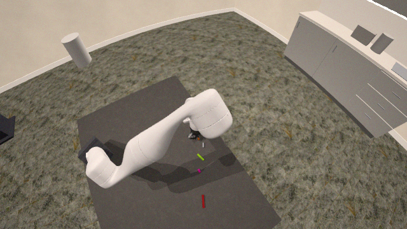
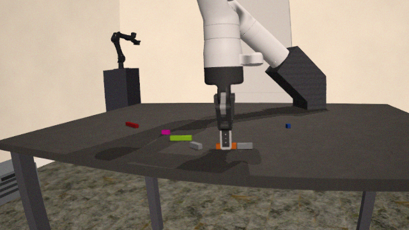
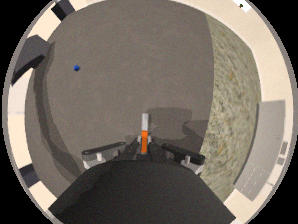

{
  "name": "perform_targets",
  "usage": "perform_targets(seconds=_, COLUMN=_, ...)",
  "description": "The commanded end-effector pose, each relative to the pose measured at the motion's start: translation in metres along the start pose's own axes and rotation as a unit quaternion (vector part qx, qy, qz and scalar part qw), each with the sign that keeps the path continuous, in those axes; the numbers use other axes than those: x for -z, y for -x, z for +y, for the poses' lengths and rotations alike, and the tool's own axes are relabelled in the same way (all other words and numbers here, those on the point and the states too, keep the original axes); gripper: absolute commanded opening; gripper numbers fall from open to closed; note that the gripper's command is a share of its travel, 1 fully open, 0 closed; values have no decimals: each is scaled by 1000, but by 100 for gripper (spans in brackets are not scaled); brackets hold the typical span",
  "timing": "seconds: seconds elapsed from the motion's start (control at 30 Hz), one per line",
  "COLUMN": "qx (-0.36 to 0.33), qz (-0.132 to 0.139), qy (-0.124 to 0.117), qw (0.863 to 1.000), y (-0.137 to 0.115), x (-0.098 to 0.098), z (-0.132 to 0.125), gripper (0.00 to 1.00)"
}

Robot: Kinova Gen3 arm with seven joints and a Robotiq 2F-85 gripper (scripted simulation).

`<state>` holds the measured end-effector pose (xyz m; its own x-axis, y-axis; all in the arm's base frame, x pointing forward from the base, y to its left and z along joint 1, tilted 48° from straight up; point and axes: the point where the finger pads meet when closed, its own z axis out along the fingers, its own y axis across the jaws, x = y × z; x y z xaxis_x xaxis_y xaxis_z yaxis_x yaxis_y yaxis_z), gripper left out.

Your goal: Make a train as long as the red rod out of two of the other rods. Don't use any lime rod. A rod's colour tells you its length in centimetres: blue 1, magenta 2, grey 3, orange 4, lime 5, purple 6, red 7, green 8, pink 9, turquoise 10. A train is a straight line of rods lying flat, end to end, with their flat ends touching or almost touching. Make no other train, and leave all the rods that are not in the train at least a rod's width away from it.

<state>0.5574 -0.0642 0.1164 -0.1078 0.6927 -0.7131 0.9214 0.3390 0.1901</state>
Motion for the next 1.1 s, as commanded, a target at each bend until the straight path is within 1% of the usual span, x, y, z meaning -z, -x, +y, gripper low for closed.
perform_targets(seconds=0.0, qx=0, qz=0, qy=1, qw=1000, y=0, x=1, z=1, gripper=5)
perform_targets(seconds=0.03, qx=0, qz=0, qy=1, qw=1000, y=0, x=1, z=1, gripper=5)
perform_targets(seconds=0.07, qx=0, qz=0, qy=1, qw=1000, y=0, x=1, z=1, gripper=8)
perform_targets(seconds=0.2, qx=0, qz=0, qy=1, qw=1000, y=0, x=1, z=1, gripper=8)
perform_targets(seconds=0.23, qx=0, qz=0, qy=1, qw=1000, y=0, x=1, z=1, gripper=12)
perform_targets(seconds=0.3, qx=0, qz=0, qy=1, qw=1000, y=0, x=1, z=1, gripper=12)
perform_targets(seconds=0.33, qx=0, qz=0, qy=1, qw=1000, y=0, x=1, z=1, gripper=16)
perform_targets(seconds=0.4, qx=0, qz=0, qy=1, qw=1000, y=0, x=1, z=1, gripper=16)
perform_targets(seconds=0.43, qx=0, qz=0, qy=1, qw=1000, y=0, x=1, z=1, gripper=20)
perform_targets(seconds=0.5, qx=0, qz=0, qy=1, qw=1000, y=0, x=1, z=1, gripper=20)
perform_targets(seconds=0.53, qx=0, qz=0, qy=1, qw=1000, y=0, x=1, z=1, gripper=24)
perform_targets(seconds=0.93, qx=0, qz=0, qy=1, qw=1000, y=0, x=1, z=1, gripper=24)
perform_targets(seconds=1.07, qx=0, qz=0, qy=1, qw=1000, y=0, x=6, z=1, gripper=24)
